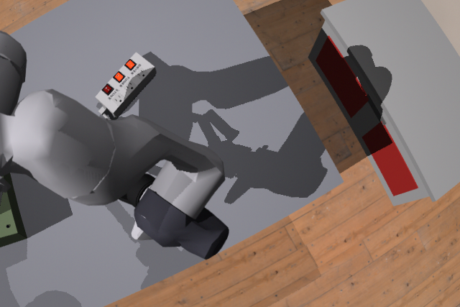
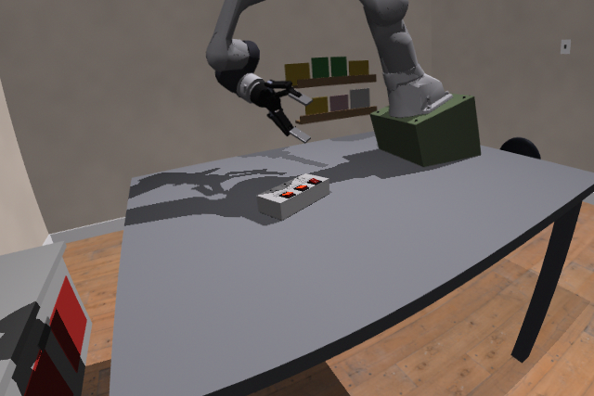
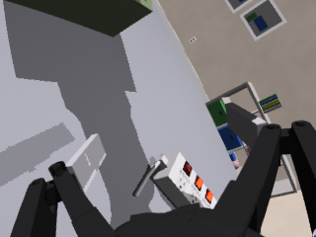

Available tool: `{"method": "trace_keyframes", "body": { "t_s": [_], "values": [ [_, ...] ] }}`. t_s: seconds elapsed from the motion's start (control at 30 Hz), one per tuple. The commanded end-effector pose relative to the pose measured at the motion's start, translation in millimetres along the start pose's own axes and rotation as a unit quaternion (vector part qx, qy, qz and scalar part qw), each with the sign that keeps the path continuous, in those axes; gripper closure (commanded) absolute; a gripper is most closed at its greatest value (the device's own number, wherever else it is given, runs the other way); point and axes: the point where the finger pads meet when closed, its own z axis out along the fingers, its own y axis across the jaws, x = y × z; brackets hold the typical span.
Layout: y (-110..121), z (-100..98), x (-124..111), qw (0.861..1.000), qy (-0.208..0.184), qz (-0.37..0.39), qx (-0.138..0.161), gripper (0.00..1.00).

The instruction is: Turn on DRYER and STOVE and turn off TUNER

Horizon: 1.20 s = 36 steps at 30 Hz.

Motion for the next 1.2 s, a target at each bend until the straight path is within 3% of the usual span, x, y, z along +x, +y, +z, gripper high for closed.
{"method": "trace_keyframes", "body": {
  "t_s": [0.0,0.6,0.73,0.87,1.0,1.03,1.13,1.17],
  "values": [
    [0.0,-0.1,0.0,1.000,0.000,0.000,0.000,0.00],
    [0.2,-0.5,-0.4,1.000,0.001,-0.002,0.001,0.00],
    [3.9,-11.6,-8.7,0.998,0.014,-0.052,0.023,0.00],
    [20.9,-46.4,-36.4,0.980,0.052,-0.176,0.078,0.00],
    [20.9,-46.4,-36.4,0.973,0.060,-0.204,0.088,0.00],
    [29.5,-59.6,-47.3,0.957,0.079,-0.258,0.110,0.00],
    [29.5,-59.6,-47.3,0.957,0.079,-0.258,0.110,0.00],
    [40.8,-74.4,-59.8,0.934,0.101,-0.317,0.133,0.00]
  ]
}}
